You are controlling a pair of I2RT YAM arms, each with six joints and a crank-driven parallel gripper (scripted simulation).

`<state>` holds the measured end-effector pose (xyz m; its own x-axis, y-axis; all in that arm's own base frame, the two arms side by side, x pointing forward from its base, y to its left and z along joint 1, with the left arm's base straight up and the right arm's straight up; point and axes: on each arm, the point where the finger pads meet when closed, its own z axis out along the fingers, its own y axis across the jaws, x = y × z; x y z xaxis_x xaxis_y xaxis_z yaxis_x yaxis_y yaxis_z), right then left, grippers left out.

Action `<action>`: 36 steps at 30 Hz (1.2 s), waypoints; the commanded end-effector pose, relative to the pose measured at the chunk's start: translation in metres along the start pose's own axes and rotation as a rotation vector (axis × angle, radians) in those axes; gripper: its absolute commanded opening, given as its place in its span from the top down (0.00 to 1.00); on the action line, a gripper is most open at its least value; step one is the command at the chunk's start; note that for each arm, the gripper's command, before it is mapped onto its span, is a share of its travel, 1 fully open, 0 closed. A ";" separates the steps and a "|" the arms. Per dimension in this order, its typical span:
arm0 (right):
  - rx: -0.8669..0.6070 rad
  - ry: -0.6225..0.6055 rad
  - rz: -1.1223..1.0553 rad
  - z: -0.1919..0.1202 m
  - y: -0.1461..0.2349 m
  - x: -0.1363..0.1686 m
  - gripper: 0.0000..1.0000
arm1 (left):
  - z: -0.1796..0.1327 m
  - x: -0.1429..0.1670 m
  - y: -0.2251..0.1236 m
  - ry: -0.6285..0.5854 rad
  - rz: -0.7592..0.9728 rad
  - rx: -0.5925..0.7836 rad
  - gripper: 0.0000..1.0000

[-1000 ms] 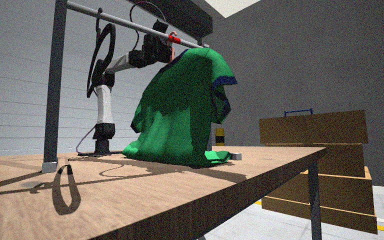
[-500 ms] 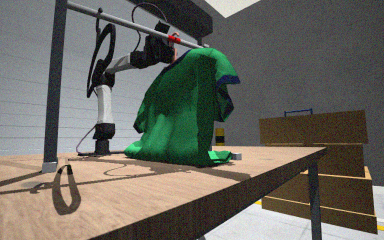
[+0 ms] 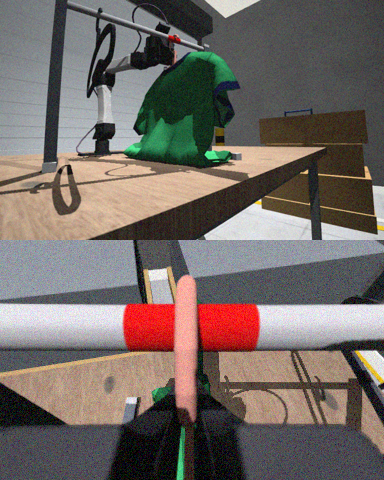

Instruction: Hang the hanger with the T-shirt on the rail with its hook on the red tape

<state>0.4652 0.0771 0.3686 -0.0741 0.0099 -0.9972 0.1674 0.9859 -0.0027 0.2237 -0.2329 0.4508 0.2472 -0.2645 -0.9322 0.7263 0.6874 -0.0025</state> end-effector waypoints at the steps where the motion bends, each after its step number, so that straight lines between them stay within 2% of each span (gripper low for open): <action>1: 0.008 -0.052 0.038 -0.002 -0.003 -0.019 0.98 | 0.003 -0.026 0.001 -0.065 0.007 -0.007 0.00; 6: 0.008 -0.052 0.038 -0.002 -0.003 -0.019 0.98 | 0.003 -0.026 0.001 -0.065 0.007 -0.007 0.00; 10: 0.012 -0.039 0.040 -0.013 -0.004 -0.015 0.50 | 0.003 -0.026 0.001 -0.065 0.007 -0.007 0.00; 11: 0.010 -0.032 0.037 -0.019 -0.003 -0.012 0.43 | 0.003 -0.026 0.001 -0.065 0.007 -0.007 0.00; 12: 0.009 -0.024 0.034 -0.027 -0.003 -0.010 0.43 | 0.003 -0.026 0.001 -0.065 0.007 -0.007 0.00; 13: 0.009 -0.023 0.034 -0.030 -0.004 -0.009 0.31 | 0.003 -0.026 0.001 -0.065 0.007 -0.007 0.00; 17: 0.009 -0.023 0.033 -0.051 -0.005 -0.008 0.31 | 0.003 -0.026 0.001 -0.065 0.007 -0.007 0.00; 21: 0.009 -0.025 0.031 -0.097 -0.004 -0.007 0.31 | 0.003 -0.026 0.001 -0.065 0.007 -0.007 0.00; 23: 0.009 -0.025 0.031 -0.097 -0.004 -0.007 0.31 | 0.003 -0.026 0.001 -0.065 0.007 -0.007 0.00; 32: 0.009 -0.034 0.034 -0.194 -0.002 -0.012 0.31 | 0.003 -0.026 0.001 -0.065 0.007 -0.007 0.00; 36: 0.010 -0.033 0.029 -0.203 -0.001 -0.011 0.31 | 0.003 -0.026 0.001 -0.065 0.007 -0.007 0.00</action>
<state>0.2730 0.1275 0.4016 -0.0123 0.0498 -0.9987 0.0593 0.9970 0.0490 0.2237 -0.2329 0.4508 0.2472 -0.2645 -0.9322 0.7263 0.6874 -0.0025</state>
